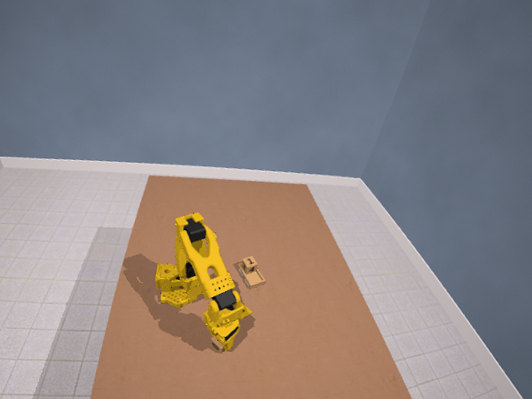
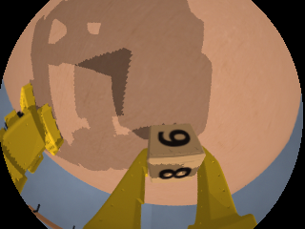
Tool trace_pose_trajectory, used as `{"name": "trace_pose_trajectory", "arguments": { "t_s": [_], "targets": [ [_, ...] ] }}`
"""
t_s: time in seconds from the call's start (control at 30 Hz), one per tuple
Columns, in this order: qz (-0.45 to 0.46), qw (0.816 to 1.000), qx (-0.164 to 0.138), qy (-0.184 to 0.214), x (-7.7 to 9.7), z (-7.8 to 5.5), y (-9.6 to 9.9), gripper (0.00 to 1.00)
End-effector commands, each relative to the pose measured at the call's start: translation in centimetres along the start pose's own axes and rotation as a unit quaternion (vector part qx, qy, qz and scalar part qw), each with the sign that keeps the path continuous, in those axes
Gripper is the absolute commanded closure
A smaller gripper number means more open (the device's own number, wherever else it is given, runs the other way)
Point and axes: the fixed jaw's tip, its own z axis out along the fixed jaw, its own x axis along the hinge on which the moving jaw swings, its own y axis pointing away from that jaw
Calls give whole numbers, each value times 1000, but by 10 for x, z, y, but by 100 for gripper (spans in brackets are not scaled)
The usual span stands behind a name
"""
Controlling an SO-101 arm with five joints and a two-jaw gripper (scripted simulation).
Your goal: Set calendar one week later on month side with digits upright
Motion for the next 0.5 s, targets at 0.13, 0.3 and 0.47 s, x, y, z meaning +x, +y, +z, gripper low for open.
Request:
{"name": "trace_pose_trajectory", "arguments": {
  "t_s": [0.13, 0.3, 0.47],
  "targets": [
    [0, 1000, 20, 5, 1, -5, -8, 100],
    [0, 1000, 20, 5, 1, -5, -8, 100],
    [0, 1000, 20, 5, 1, -11, -9, 100]
  ]
}}
